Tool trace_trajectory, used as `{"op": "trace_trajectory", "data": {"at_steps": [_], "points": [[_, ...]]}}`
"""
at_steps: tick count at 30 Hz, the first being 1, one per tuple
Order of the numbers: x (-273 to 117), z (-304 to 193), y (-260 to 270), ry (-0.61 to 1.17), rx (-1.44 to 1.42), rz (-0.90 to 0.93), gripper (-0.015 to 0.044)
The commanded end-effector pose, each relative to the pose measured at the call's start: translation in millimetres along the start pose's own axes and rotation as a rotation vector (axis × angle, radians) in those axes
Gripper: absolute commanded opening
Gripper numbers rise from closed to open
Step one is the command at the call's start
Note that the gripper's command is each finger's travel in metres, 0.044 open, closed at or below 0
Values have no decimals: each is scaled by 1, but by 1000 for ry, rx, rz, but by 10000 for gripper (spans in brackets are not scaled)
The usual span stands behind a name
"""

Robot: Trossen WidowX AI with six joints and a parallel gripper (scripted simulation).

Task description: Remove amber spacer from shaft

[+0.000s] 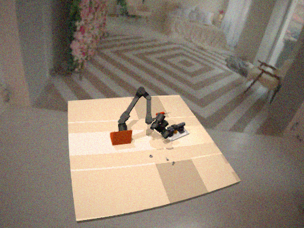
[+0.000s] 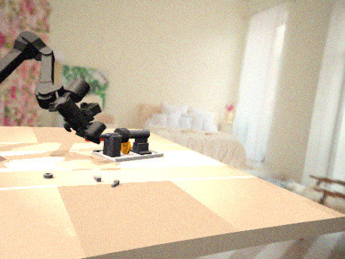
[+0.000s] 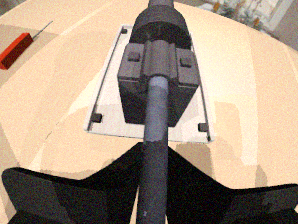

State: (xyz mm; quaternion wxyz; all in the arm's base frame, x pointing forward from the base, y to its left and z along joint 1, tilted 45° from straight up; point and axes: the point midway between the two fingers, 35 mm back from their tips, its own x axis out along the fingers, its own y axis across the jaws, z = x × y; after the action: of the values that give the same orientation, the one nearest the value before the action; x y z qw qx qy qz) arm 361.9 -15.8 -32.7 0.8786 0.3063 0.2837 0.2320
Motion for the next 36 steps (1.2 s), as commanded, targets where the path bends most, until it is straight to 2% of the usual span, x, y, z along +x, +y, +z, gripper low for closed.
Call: {"op": "trace_trajectory", "data": {"at_steps": [1,36], "points": [[0,0,0,0,0,0,0],[7,8,0,1,-3,4,0]]}}
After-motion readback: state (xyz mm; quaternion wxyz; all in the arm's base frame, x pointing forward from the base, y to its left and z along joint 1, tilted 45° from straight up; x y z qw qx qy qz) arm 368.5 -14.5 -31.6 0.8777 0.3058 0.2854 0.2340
